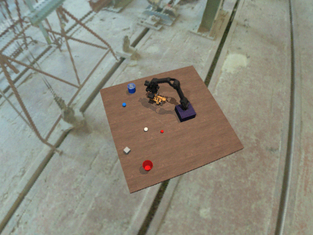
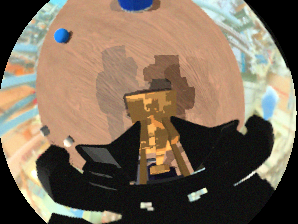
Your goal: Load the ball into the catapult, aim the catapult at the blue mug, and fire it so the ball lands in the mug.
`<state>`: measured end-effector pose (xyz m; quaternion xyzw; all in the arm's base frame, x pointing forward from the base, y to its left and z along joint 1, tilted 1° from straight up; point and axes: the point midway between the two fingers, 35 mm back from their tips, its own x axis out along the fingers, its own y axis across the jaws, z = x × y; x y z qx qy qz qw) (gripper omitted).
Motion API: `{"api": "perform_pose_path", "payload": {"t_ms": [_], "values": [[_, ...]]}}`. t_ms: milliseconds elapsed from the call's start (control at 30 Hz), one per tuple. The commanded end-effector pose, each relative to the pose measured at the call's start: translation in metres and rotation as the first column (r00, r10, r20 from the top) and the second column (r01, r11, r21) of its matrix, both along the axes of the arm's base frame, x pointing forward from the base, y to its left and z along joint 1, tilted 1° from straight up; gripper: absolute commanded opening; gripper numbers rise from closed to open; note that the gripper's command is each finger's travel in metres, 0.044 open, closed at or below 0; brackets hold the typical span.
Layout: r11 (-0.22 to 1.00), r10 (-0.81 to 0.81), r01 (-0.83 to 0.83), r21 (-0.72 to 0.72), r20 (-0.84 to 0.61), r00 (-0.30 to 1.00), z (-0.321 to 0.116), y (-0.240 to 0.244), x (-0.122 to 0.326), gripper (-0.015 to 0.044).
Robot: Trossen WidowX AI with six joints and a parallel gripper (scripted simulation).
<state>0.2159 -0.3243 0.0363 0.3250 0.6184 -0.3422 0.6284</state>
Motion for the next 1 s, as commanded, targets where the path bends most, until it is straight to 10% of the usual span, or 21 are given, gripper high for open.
{"api": "perform_pose_path", "payload": {"t_ms": [0, 967], "values": [[1.000, 0.000, 0.000, -0.010, 0.008, 1.000, 0.009, -0.001, 0.002, 0.0000], [1.000, 0.002, -0.002, -0.008, 0.008, 1.000, -0.036, -0.003, 0.003, 0.0000]]}}
